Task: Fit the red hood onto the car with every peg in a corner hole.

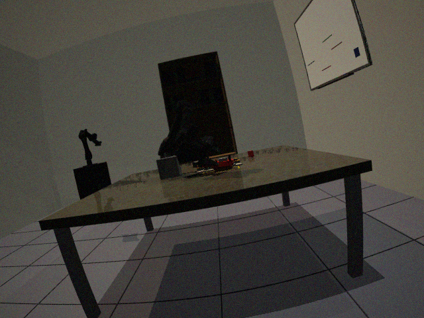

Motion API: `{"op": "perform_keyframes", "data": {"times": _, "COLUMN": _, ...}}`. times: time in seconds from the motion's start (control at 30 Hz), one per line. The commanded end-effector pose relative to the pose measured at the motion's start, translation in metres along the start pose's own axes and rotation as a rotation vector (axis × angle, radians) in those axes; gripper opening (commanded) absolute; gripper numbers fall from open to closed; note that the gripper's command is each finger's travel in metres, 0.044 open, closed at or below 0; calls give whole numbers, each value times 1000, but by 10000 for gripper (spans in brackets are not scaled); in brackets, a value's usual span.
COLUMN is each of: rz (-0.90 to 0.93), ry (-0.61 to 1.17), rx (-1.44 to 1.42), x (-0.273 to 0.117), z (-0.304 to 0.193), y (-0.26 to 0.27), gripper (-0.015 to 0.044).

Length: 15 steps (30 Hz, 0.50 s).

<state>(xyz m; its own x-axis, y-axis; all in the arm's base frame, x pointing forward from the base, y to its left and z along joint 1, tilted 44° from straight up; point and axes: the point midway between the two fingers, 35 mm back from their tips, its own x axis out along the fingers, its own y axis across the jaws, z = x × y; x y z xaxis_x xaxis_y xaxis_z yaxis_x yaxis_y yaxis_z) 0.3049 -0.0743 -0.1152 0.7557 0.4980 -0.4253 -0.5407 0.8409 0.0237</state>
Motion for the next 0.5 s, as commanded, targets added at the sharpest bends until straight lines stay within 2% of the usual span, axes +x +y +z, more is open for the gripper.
{"op": "perform_keyframes", "data": {"times": 0.0, "rz": 42, "ry": -11, "rx": 995, "x": -22, "z": 13, "y": -5, "gripper": 440}}
{"op": "perform_keyframes", "data": {"times": 0.47, "rz": 63, "ry": 6, "rx": 2073, "x": -50, "z": 20, "y": -6, "gripper": 440}}
